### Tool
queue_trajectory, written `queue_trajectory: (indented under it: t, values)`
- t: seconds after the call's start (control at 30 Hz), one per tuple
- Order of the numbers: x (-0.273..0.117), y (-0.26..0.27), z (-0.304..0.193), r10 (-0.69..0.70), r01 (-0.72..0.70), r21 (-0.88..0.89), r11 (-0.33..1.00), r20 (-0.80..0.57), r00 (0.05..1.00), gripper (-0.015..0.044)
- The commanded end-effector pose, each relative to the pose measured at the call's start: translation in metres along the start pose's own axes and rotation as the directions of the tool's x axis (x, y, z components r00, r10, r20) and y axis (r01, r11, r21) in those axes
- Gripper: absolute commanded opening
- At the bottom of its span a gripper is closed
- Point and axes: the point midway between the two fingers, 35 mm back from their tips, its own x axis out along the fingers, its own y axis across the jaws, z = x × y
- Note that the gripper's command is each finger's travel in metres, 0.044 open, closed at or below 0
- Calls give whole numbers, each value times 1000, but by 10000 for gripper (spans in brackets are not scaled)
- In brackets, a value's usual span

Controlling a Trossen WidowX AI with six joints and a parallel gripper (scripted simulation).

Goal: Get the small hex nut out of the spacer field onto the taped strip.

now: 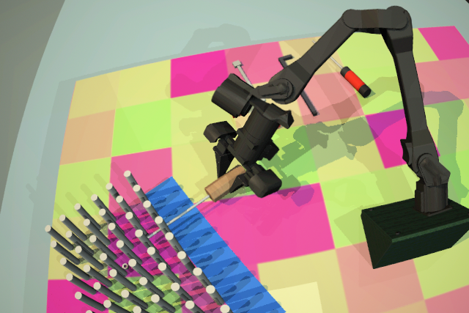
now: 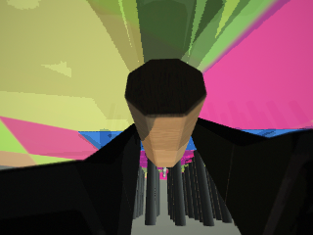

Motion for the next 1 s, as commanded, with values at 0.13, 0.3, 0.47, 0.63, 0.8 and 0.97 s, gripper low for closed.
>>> queue_trajectory:
  t: [0.13,0.3,0.47,0.63,0.8,0.97]
  values:
    - [2,3,-6,8,-8,7,1000,-4,1000,0]
    - [4,3,-9,8,-8,8,1000,-5,1000,0]
    - [6,3,-12,9,-8,8,1000,-5,1000,0]
    - [8,3,-15,9,-9,8,1000,-5,1000,0]
    - [10,3,-18,9,-9,8,1000,-5,1000,0]
    - [12,3,-21,9,-9,8,1000,-5,1000,0]
